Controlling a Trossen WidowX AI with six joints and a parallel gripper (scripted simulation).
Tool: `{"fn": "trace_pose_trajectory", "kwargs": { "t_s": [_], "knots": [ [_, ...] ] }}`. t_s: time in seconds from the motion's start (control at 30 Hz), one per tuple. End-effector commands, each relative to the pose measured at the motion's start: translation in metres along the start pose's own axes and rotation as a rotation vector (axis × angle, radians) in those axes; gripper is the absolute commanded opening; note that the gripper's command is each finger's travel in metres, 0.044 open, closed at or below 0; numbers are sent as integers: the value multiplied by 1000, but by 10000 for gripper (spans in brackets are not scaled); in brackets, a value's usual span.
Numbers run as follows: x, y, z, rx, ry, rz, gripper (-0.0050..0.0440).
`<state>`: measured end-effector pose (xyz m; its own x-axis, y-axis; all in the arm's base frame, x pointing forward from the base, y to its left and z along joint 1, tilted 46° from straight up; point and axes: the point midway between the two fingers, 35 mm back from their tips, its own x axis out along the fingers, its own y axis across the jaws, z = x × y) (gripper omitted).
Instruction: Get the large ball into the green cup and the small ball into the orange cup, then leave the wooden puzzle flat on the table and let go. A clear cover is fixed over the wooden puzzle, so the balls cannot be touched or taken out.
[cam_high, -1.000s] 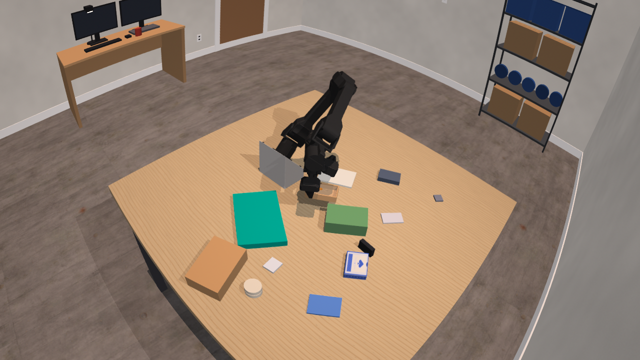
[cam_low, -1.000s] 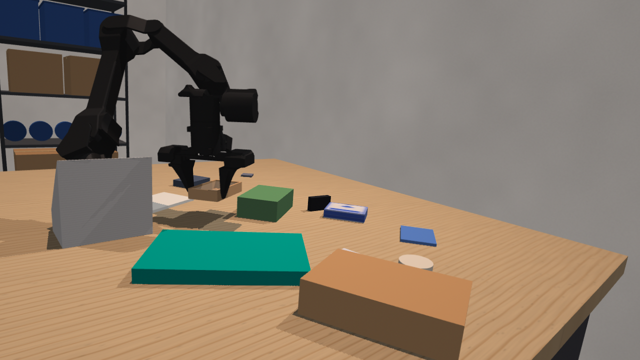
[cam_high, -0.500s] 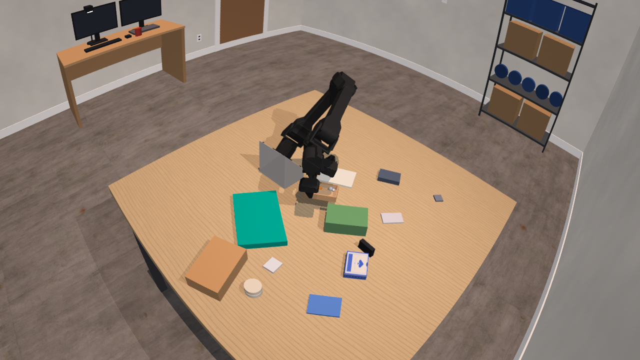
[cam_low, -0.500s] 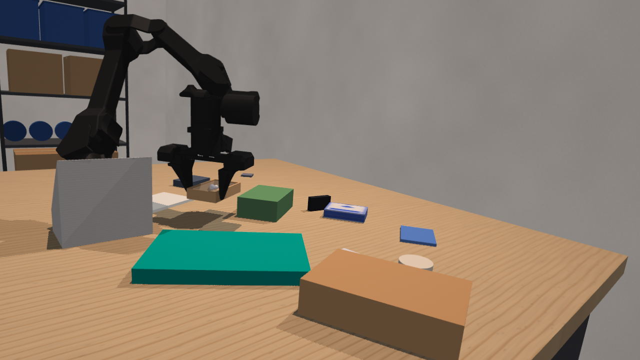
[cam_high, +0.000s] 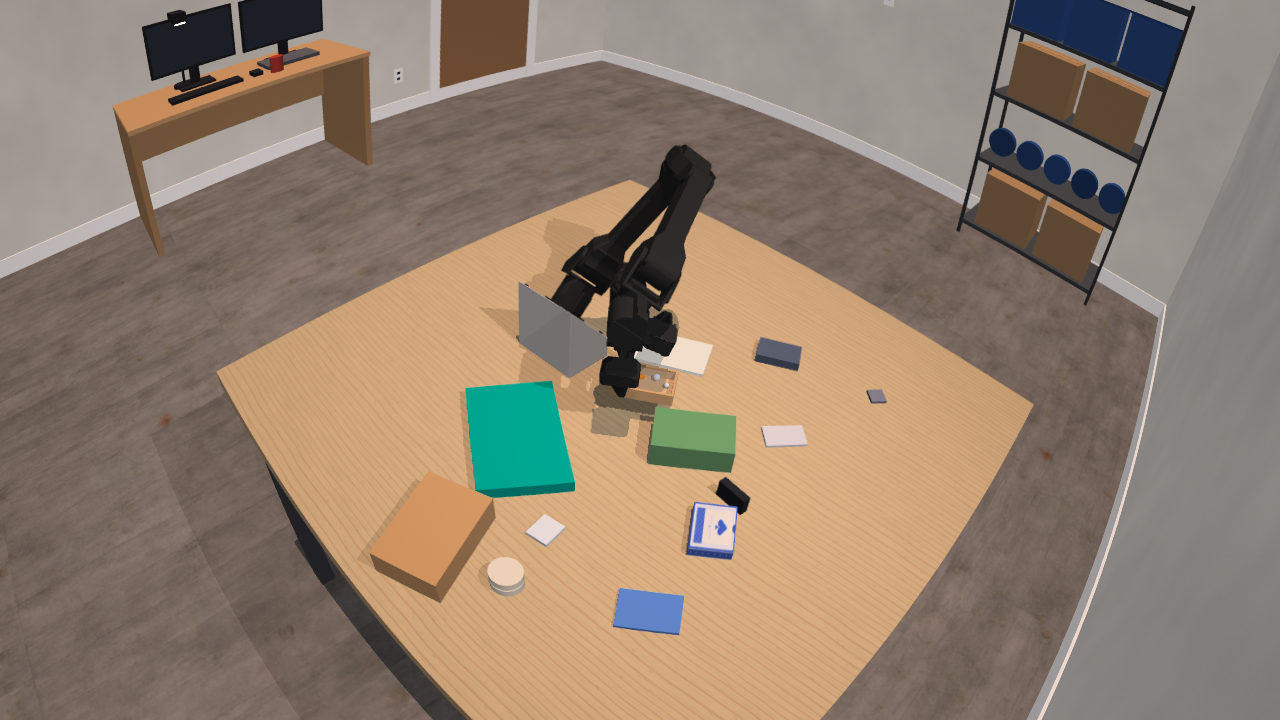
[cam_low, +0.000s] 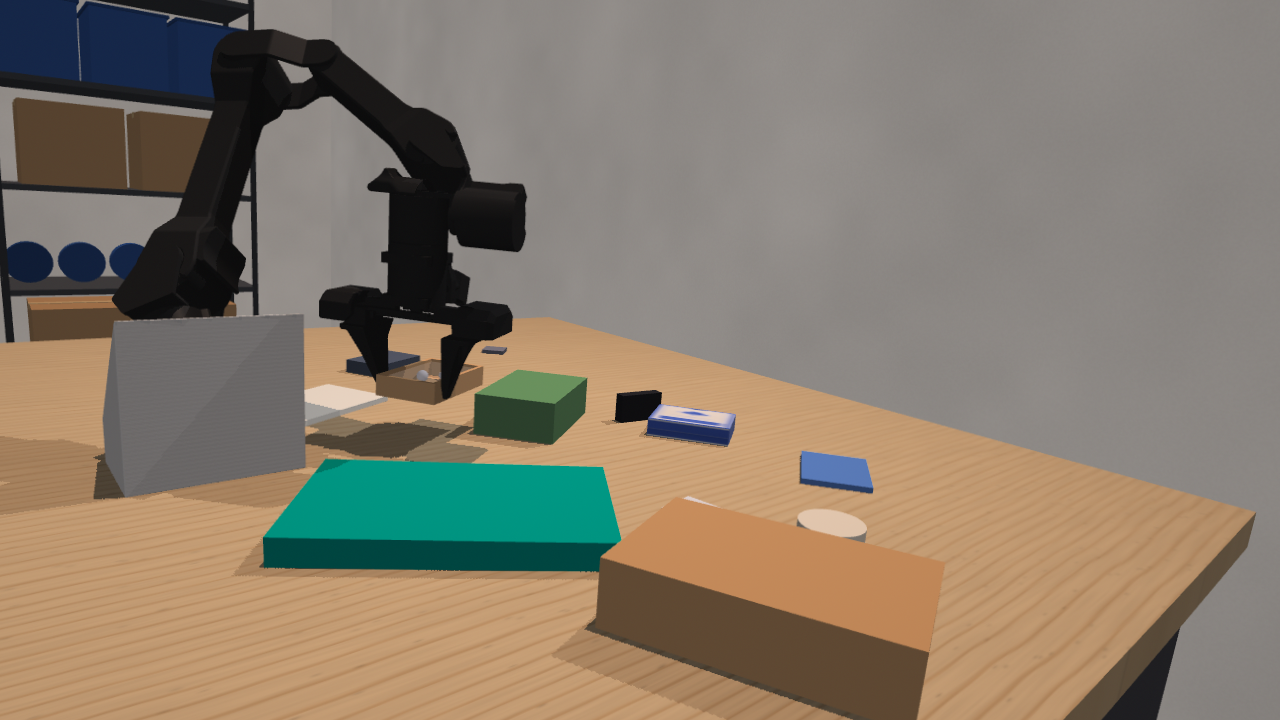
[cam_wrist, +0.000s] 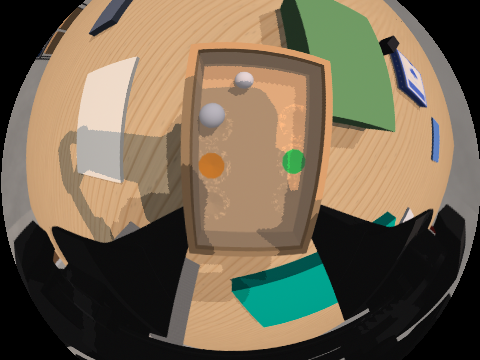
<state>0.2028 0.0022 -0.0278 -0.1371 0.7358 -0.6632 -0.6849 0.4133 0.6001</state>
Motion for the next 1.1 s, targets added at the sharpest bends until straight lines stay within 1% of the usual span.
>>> {"fn": "trace_pose_trajectory", "kwargs": {
  "t_s": [0.0,0.13,0.47,0.7,0.77,1.07],
  "knots": [
    [1,1,-1,3,-24,-6,0],
    [0,1,0,3,-3,-1,0],
    [0,1,0,3,-11,-9,0],
    [1,3,0,2,-3,-68,0],
    [1,3,0,2,-3,-68,0],
    [1,6,0,0,11,-166,0]
  ]
}}
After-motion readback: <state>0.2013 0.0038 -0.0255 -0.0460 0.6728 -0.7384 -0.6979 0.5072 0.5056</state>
